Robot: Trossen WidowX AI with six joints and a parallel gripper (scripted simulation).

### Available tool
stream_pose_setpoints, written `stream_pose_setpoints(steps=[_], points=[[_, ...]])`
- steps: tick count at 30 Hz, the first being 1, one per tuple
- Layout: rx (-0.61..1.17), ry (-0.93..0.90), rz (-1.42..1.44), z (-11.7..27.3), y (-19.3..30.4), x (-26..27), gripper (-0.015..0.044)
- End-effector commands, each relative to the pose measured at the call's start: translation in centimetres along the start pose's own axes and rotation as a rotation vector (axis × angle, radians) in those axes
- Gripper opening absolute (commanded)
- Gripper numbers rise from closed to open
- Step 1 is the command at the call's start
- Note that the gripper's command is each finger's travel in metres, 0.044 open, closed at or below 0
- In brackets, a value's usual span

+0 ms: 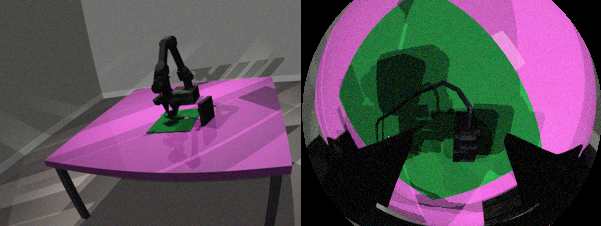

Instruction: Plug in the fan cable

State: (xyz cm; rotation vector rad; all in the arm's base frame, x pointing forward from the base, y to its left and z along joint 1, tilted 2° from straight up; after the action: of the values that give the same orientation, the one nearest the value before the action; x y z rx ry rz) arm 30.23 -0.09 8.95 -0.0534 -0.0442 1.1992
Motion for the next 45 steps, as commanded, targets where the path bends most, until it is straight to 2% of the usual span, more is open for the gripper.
stream_pose_setpoints(steps=[1, 12, 28, 32, 36, 41, 45], points=[[0.013, 0.011, 0.003, -0.9, 0.3, -0.1, 0.044], [0.013, 0.011, 0.003, -1.0, 0.3, -0.1, 0.044], [0.009, 0.004, 0.0, -0.8, 0.2, -0.1, 0.002], [0.009, 0.004, 0.0, -0.6, 0.2, -0.1, 0.0], [0.013, 0.01, 0.003, 3.9, 0.1, 0.0, 0.0], [0.013, 0.01, 0.009, 4.1, 0.1, 0.1, 0.0], [0.014, 0.008, 0.125, 4.1, 0.2, 1.2, 0.0]])
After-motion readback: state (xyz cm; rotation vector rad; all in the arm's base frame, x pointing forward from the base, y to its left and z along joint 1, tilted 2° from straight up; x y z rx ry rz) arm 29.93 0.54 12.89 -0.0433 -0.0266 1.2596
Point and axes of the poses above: the point midway between the two fingers, 35 mm back from their tips, its own z axis back along the fingers, its own x axis across the jaws, y = z × x, the point moved 10 cm from there along z, back along the fingers, and after that the axes turned 12 degrees about z, right-handed, at the moved point
